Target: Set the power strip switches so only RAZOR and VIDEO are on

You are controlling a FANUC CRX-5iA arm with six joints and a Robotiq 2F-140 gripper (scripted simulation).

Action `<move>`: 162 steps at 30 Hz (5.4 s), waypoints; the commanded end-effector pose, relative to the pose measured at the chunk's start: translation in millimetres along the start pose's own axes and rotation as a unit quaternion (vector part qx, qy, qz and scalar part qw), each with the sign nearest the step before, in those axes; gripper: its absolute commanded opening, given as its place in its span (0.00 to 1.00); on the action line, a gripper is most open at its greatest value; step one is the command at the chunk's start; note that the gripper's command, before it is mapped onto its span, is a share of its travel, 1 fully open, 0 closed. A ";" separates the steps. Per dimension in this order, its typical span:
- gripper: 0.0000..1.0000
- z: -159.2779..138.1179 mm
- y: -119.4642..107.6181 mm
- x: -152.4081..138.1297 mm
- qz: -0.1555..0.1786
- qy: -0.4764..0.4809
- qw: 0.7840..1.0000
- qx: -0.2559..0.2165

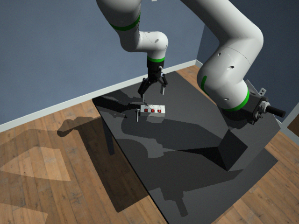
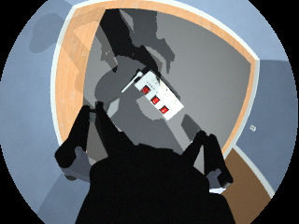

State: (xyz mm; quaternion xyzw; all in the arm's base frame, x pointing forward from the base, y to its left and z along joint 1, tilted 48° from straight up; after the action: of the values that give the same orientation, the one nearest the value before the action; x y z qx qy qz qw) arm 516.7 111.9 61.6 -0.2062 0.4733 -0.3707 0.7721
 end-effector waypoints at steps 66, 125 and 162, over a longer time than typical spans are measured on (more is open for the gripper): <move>0.00 35.8 52.1 -12.5 0.000 -0.477 0.879 0.000; 0.00 35.4 95.3 -11.7 0.000 -0.477 0.879 0.000; 0.00 35.4 95.3 -11.7 0.000 -0.477 0.879 0.000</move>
State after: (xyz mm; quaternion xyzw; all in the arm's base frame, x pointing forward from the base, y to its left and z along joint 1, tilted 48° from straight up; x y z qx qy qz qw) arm 580.6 180.9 21.0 -0.3584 0.0474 -0.2272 0.9043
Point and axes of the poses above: the point where the finger pads meet when closed, its own y axis out along the fingers, its own x axis across the jaws, z = x × y, the point moved 6 cm from there along -y, back along the fingers, and after that the axes turned 14 degrees about -y, right-handed, at the moved point
